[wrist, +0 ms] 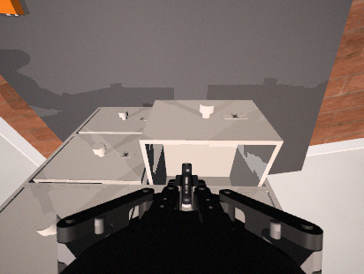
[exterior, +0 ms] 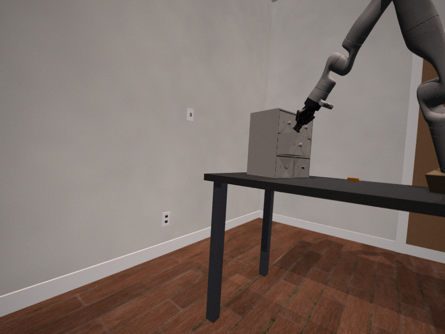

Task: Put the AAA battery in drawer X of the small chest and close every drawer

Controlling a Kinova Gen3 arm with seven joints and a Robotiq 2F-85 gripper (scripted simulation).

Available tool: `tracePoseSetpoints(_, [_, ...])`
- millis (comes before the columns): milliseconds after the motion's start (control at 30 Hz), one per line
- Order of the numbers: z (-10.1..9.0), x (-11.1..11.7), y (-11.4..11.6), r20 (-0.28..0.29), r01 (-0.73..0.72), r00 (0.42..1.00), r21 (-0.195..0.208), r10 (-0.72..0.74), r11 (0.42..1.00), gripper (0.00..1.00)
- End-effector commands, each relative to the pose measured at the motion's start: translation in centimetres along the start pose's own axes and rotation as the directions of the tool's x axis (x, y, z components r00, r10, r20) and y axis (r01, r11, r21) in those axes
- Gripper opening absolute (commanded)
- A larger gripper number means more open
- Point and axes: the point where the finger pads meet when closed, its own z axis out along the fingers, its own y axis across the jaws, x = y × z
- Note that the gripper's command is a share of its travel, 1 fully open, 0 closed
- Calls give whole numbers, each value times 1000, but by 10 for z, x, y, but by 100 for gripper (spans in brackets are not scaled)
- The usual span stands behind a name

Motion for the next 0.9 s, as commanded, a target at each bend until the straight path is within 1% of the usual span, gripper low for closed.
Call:
tracePoseSetpoints(0, [0,-1,0,1,-1,1000,0,1,1000,5])
tracePoseSetpoints(600, [0,-1,0,1,-1,1000,0,1,1000,5])
tracePoseSetpoints(633, [0,-1,0,1,-1,1000,0,1,1000,9])
tracePoseSetpoints(667, [0,-1,0,1,-1,1000,0,1,1000,9])
tracePoseSetpoints(700, [0,-1,0,1,-1,1000,0,1,1000,13])
tracePoseSetpoints(733, [0,-1,0,1,-1,1000,0,1,1000,13])
tracePoseSetpoints(767, [0,-1,0,1,-1,1000,0,1,1000,17])
tracePoseSetpoints(800, [0,-1,0,1,-1,1000,0,1,1000,17])
tracePoseSetpoints(833, [0,-1,0,1,-1,1000,0,1,1000,20])
tracePoseSetpoints(867, [0,-1,0,1,-1,1000,0,1,1000,20])
